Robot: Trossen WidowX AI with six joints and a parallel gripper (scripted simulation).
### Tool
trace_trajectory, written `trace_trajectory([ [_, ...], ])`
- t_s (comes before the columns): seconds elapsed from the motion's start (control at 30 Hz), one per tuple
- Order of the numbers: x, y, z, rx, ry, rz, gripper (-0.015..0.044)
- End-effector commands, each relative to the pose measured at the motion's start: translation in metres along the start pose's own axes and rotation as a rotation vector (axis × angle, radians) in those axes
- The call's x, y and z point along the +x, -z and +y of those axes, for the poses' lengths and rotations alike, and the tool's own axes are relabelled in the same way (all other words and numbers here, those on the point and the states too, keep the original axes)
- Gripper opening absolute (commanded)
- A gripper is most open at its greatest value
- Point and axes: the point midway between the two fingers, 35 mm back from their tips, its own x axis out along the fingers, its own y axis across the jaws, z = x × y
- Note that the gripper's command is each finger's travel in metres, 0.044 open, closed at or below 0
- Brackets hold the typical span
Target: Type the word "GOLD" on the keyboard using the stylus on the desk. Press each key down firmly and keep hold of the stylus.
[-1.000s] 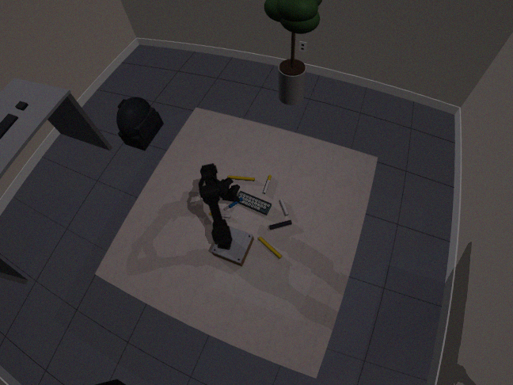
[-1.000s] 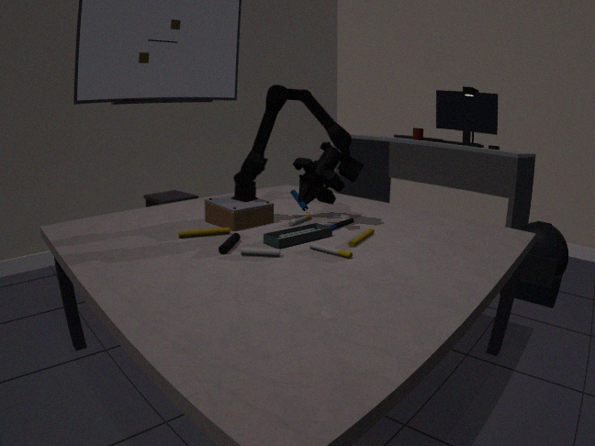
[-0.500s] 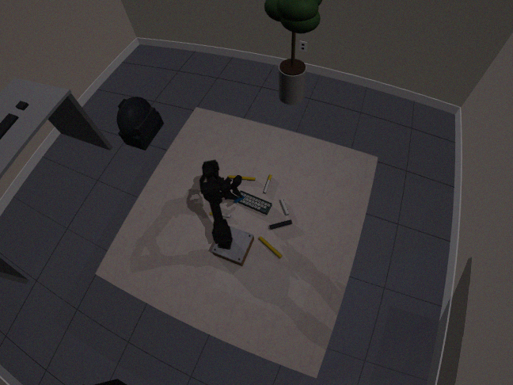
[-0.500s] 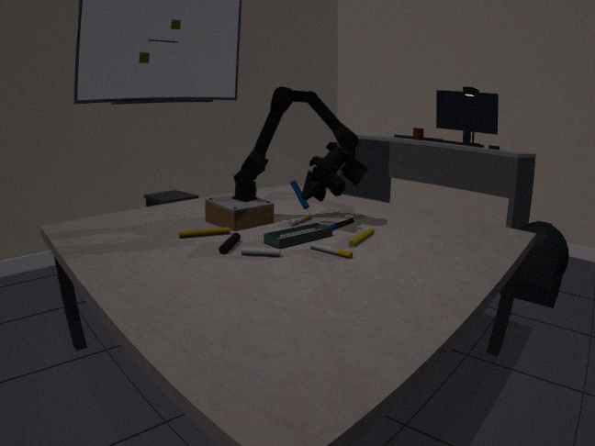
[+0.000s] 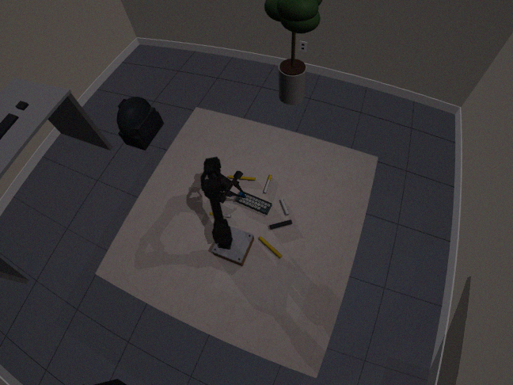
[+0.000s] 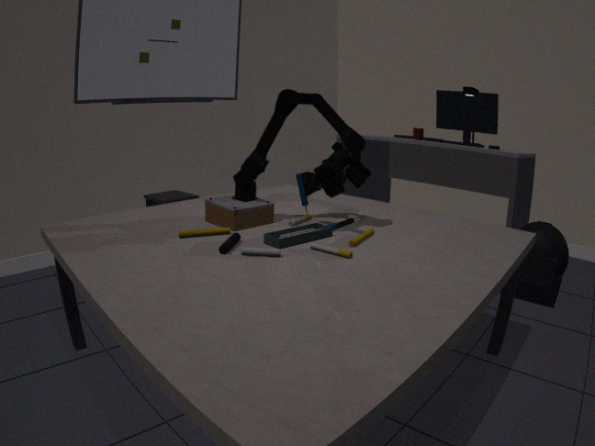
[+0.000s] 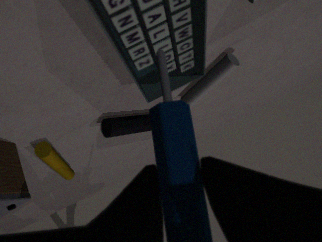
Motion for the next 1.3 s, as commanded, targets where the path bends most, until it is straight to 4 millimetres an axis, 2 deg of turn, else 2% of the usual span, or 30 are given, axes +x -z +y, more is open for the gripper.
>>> trace_trajectory([
  [0.0, 0.000, 0.002, -0.006, -0.165, 0.006, 0.032, 0.0000],
  [0.2, 0.000, 0.004, -0.012, -0.340, 0.004, 0.062, 0.0000],
  [0.43, 0.002, 0.001, -0.011, -0.340, 0.004, 0.062, 0.0000],
  [0.67, 0.020, -0.022, 0.000, -0.340, 0.004, 0.062, 0.0000],
  [1.23, 0.020, -0.022, 0.000, -0.340, 0.004, 0.062, 0.0000],
  [1.27, 0.020, -0.023, -0.001, -0.340, 0.004, 0.062, 0.0026],
])
